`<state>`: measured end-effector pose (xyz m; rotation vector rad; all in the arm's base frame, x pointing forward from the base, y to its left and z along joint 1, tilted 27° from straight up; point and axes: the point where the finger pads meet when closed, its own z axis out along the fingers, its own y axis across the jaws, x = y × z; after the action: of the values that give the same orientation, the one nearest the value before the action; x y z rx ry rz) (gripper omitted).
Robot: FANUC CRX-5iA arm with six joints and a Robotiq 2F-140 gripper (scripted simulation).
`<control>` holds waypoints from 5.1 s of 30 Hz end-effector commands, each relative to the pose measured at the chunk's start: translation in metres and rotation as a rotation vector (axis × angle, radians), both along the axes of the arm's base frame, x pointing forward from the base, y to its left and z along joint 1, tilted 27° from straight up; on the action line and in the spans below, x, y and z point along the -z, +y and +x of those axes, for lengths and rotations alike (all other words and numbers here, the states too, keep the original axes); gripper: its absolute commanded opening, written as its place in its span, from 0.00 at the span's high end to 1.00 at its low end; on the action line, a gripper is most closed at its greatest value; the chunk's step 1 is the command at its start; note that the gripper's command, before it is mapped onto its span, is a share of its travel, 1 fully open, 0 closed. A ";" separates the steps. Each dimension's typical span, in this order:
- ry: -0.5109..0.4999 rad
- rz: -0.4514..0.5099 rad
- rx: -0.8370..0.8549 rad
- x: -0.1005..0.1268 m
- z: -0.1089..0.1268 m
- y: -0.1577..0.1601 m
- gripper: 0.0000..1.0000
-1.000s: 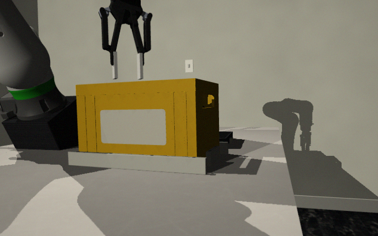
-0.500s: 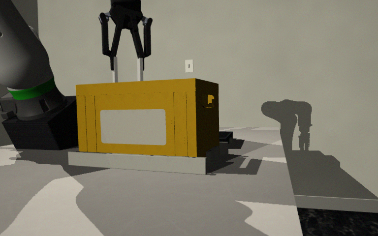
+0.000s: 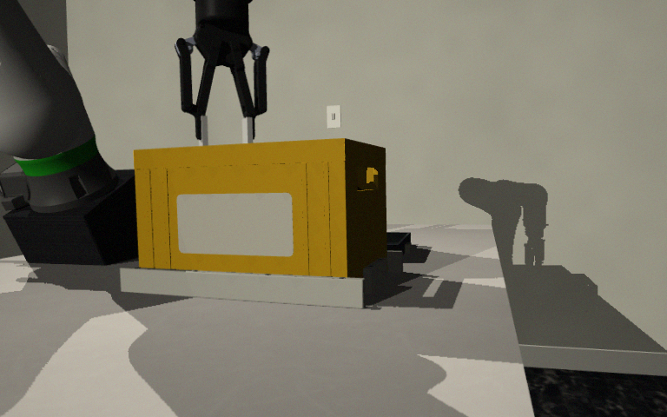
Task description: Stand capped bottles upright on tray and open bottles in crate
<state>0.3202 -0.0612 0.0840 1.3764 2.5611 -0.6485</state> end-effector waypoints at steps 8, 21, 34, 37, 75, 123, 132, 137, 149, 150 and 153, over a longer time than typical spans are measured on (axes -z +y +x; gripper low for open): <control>0.000 0.000 0.000 0.011 -0.001 -0.005 0.62; 0.000 0.000 0.000 0.021 -0.001 -0.011 0.62; 0.000 0.000 0.000 0.026 -0.002 -0.013 1.00; 0.000 0.000 0.000 0.026 -0.002 -0.013 1.00; -0.001 0.000 0.000 0.026 -0.001 -0.013 1.00; 0.000 0.000 0.000 -0.048 0.004 0.024 1.00; -0.001 0.000 0.000 -0.068 0.005 0.034 1.00; 0.000 0.000 0.000 -0.083 0.006 0.042 1.00; -0.001 0.000 0.000 -0.110 0.008 0.055 1.00; -0.001 0.000 0.000 -0.112 0.008 0.056 1.00; -0.001 0.000 0.000 -0.117 0.008 0.059 1.00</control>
<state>0.3281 -0.0038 0.1986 1.3765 2.5608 -0.6484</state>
